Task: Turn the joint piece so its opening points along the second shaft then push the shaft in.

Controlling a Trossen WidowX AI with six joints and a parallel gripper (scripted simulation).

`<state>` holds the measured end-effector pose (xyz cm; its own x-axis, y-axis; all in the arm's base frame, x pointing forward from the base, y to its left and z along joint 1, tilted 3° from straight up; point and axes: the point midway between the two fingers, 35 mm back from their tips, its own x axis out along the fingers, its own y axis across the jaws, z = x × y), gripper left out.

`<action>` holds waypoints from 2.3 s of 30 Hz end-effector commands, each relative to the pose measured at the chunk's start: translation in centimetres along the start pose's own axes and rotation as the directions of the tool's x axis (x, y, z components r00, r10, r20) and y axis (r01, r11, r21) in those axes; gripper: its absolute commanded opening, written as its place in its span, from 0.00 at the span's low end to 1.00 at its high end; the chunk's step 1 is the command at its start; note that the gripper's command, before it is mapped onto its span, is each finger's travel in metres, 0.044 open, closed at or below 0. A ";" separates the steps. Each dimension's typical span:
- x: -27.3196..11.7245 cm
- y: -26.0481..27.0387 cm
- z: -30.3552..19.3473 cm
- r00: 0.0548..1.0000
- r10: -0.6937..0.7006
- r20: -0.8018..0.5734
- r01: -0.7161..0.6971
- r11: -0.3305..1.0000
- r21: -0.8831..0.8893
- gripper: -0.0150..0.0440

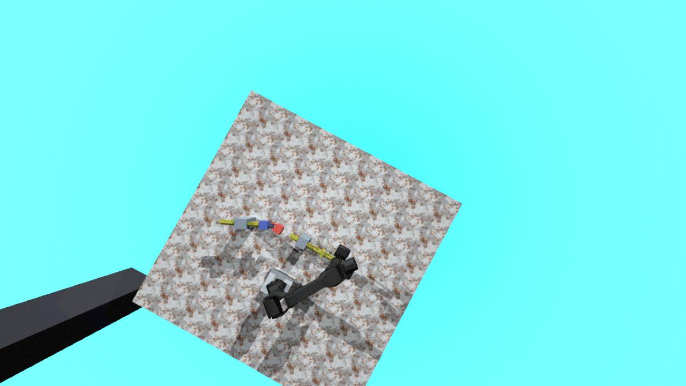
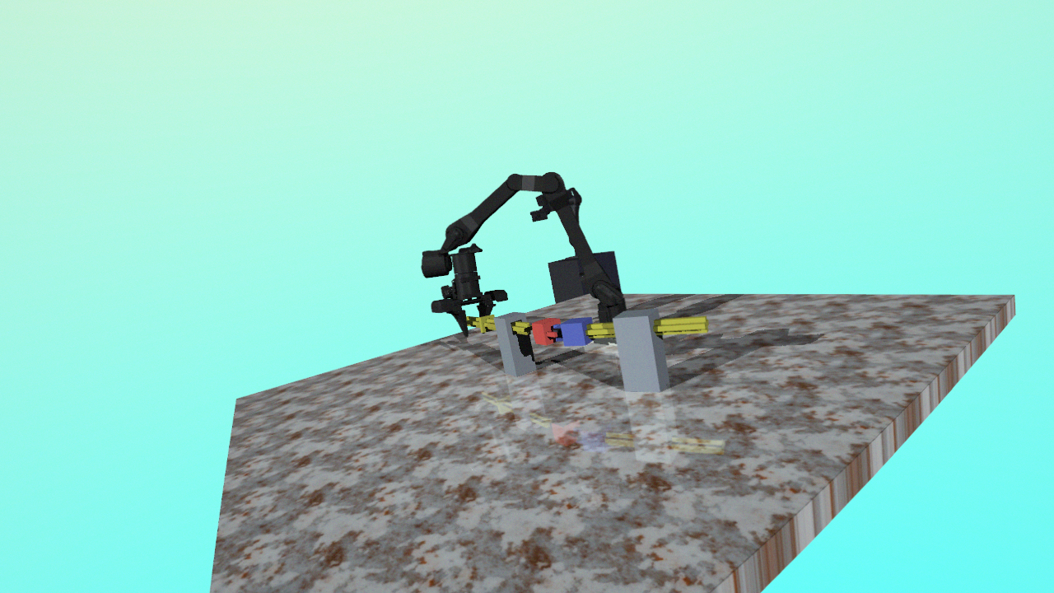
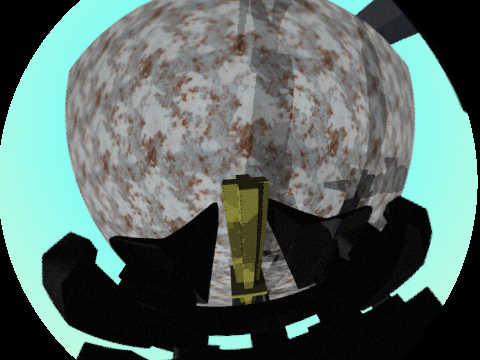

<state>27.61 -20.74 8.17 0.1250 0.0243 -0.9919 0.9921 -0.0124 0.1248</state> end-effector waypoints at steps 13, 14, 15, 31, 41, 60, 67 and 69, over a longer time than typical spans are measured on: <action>0.0 0.0 0.1 1.000 -0.002 0.004 0.002 1.000 0.006 0.42; 0.0 0.0 0.1 1.000 -0.002 0.004 0.002 1.000 0.006 0.40; 0.0 0.0 0.1 1.000 -0.002 0.004 0.002 1.000 0.006 0.39; 0.0 0.0 0.0 1.000 -0.001 0.001 0.001 1.000 0.001 0.37; 0.0 0.0 0.0 1.000 -0.001 0.001 0.001 1.000 0.002 0.37; 0.0 0.0 0.0 1.000 -0.001 0.001 0.001 1.000 0.002 0.37; 0.0 0.0 0.0 1.000 -0.001 0.001 0.001 1.000 0.002 0.37; 0.0 0.0 0.0 1.000 -0.001 0.001 0.001 1.000 0.002 0.37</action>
<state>27.59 -20.75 8.15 0.1240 0.0233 -0.9920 0.9922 -0.0140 0.1237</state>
